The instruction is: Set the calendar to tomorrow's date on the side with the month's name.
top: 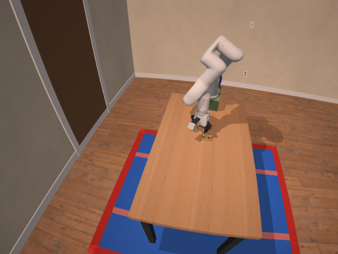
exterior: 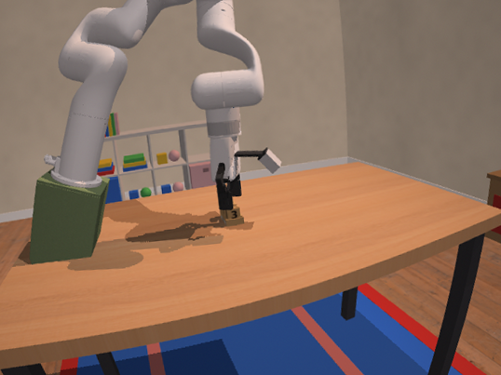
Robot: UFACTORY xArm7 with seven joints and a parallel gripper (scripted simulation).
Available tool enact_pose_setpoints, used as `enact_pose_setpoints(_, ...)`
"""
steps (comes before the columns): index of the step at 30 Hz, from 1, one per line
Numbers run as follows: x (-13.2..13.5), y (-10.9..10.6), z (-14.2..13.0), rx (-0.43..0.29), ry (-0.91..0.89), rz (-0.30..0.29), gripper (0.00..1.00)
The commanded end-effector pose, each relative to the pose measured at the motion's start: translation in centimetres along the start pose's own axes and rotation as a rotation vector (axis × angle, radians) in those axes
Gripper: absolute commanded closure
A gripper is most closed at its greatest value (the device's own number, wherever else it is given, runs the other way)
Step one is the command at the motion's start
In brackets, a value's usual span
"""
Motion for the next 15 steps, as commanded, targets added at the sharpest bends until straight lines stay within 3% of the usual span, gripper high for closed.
enact_pose_setpoints(1, 0.5, 0.0, -0.6, -0.002, 0.006, -0.002, 0.0)
enact_pose_setpoints(6, 0.5, 0.0, -0.7, -0.002, 0.042, -0.002, 0.0)
enact_pose_setpoints(11, 0.9, 0.0, -1.2, -0.002, 0.267, -0.002, 0.0)
enact_pose_setpoints(15, 1.4, 0.0, -2.0, -0.002, 0.267, -0.002, 0.0)
Point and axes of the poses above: the point where the finger pads meet when closed, its own y axis out along the fingers, its own x axis across the jaws, z = x × y, the point moved 1 cm from there along -y, back along the fingers, and after that the axes turned 12 degrees about -y, right-handed, at the moved point
